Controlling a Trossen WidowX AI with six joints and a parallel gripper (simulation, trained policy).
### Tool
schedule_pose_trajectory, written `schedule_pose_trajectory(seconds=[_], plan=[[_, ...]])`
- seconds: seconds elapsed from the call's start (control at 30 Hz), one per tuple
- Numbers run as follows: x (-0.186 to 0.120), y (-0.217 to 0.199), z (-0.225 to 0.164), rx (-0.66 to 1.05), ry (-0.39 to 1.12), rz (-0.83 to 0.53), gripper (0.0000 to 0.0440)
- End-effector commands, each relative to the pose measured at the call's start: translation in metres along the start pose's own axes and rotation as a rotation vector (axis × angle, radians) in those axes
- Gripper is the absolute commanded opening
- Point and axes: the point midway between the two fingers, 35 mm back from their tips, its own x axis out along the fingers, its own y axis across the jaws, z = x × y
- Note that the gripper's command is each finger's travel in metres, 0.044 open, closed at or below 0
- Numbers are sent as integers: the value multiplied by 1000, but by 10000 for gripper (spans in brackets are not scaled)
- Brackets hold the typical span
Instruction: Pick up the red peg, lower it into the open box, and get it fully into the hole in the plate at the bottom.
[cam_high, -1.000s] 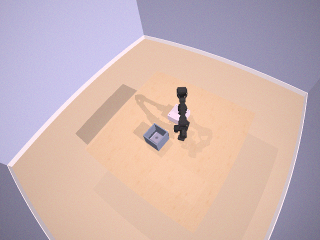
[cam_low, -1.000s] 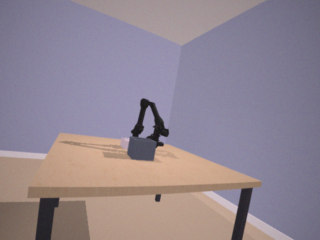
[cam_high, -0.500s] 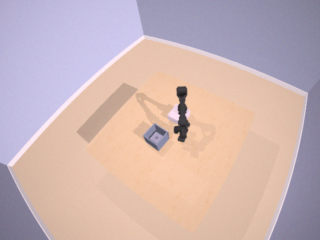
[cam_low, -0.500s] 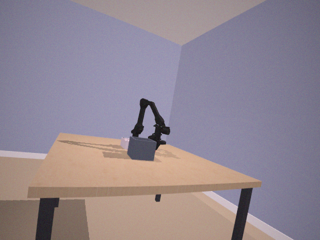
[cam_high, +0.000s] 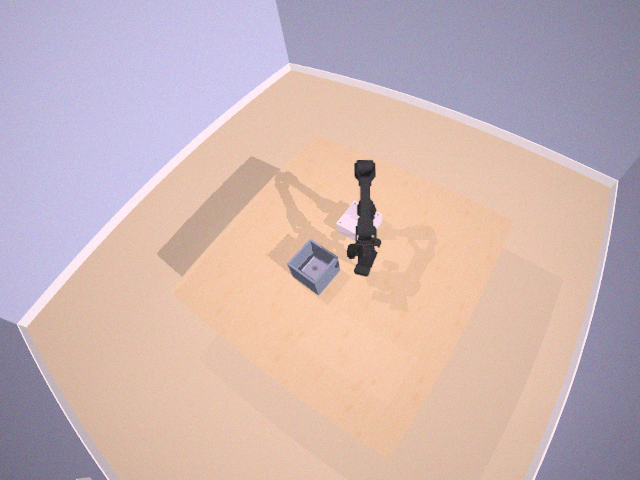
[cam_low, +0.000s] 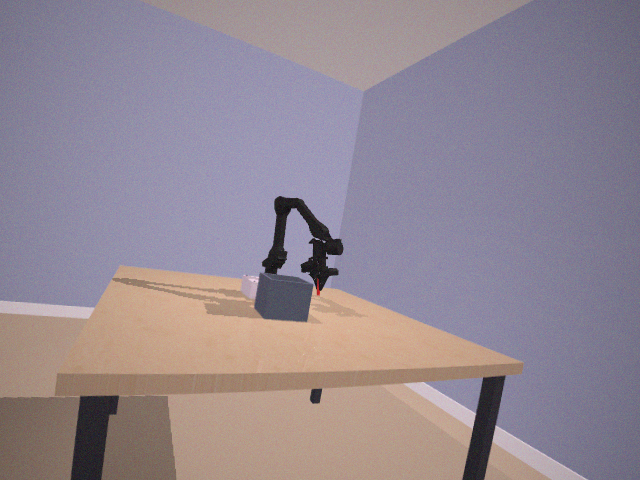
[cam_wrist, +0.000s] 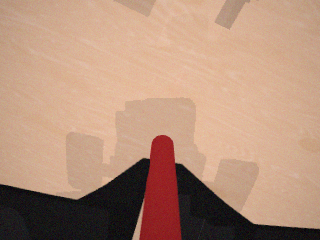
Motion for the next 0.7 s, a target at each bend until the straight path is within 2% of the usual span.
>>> schedule_pose_trajectory(seconds=[0.0,0.33,0.67], plan=[[-19,12,-1,-14,12,54,0],[-65,36,13,-45,-18,155,0],[-101,51,45,-44,-90,207,0]])
